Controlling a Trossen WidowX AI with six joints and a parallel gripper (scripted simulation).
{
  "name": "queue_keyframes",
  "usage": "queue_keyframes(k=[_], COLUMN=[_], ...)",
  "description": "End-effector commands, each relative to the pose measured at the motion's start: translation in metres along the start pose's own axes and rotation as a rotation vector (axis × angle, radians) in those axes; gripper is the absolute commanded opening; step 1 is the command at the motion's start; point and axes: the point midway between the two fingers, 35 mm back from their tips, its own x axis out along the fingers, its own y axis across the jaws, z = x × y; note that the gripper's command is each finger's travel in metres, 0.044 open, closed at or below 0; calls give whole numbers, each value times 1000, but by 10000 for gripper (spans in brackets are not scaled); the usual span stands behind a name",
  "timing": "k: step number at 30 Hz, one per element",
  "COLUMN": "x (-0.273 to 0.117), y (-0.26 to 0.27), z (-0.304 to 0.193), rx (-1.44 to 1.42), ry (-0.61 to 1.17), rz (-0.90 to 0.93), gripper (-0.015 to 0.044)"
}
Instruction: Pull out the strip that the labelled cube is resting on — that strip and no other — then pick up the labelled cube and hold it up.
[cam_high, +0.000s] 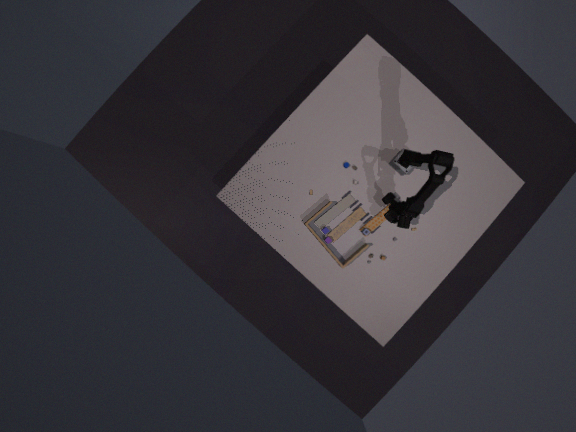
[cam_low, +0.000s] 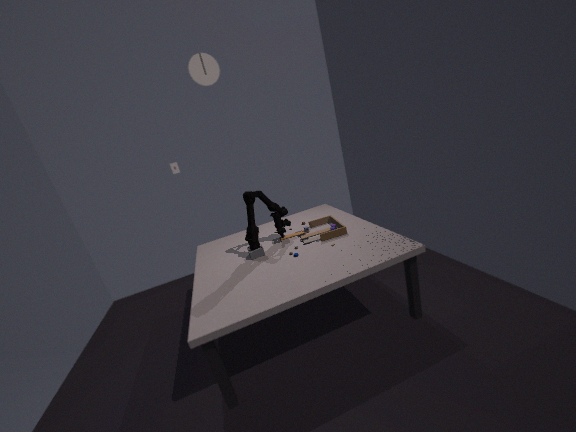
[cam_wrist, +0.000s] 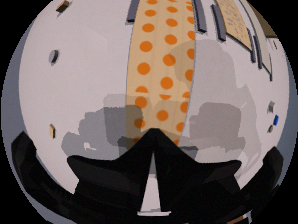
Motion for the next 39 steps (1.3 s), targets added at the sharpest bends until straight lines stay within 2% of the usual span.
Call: queue_keyframes(k=[1,10,15,19,24,35,36,39], x=[5,5,-39,-42,-41,-44,-44,-45], y=[-2,-2,1,1,0,-2,-2,-2], z=[-14,-16,-6,-6,19,57,61,72], rx=[-3,-3,-3,-3,-102,-104,-104,-104], ry=[26,27,24,26,24,21,21,20], rz=[-7,-7,-6,-6,-5,-6,-6,-6], gripper=[0,0,0,0,131,420,440,440])
